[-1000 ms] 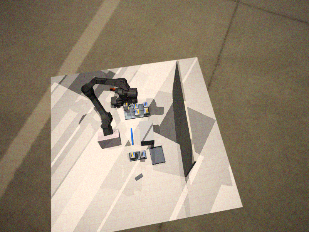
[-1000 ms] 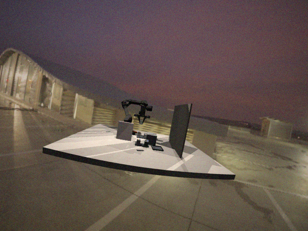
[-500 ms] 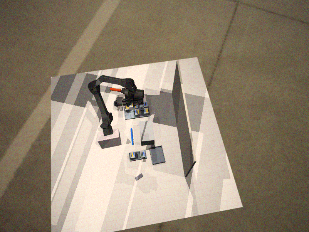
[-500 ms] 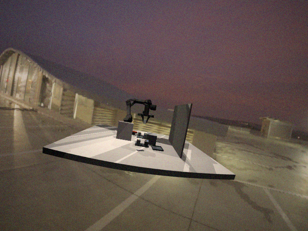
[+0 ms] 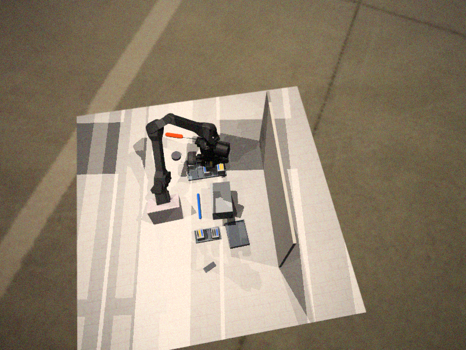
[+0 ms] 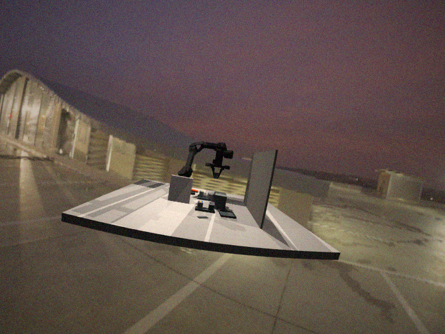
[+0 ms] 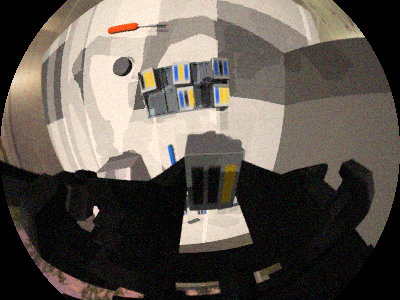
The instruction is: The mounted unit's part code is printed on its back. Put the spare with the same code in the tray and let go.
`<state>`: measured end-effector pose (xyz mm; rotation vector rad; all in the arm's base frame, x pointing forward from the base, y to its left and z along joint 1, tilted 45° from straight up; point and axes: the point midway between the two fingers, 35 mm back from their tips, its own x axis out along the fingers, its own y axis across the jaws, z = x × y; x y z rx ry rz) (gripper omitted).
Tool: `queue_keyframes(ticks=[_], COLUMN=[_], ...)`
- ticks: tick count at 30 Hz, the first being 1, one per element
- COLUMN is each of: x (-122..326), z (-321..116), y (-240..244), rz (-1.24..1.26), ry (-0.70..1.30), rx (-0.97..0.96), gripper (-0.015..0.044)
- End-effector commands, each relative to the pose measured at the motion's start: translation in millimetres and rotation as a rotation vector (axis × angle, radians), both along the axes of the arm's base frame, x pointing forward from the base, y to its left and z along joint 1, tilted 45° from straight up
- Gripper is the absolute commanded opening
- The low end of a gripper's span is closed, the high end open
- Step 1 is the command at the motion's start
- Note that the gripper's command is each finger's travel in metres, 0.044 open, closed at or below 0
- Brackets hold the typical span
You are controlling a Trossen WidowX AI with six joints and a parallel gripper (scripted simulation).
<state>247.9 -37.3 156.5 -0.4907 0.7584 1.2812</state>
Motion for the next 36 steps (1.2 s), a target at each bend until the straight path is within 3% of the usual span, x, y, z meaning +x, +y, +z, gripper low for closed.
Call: queue_keyframes(ticks=[1, 36], x=[11, 66], z=[-8, -118], y=[-15, -137], rz=[0.006, 0.036], ry=[-0.003, -0.018], rx=[-0.007, 0.0], gripper=[0.0, 0.0])
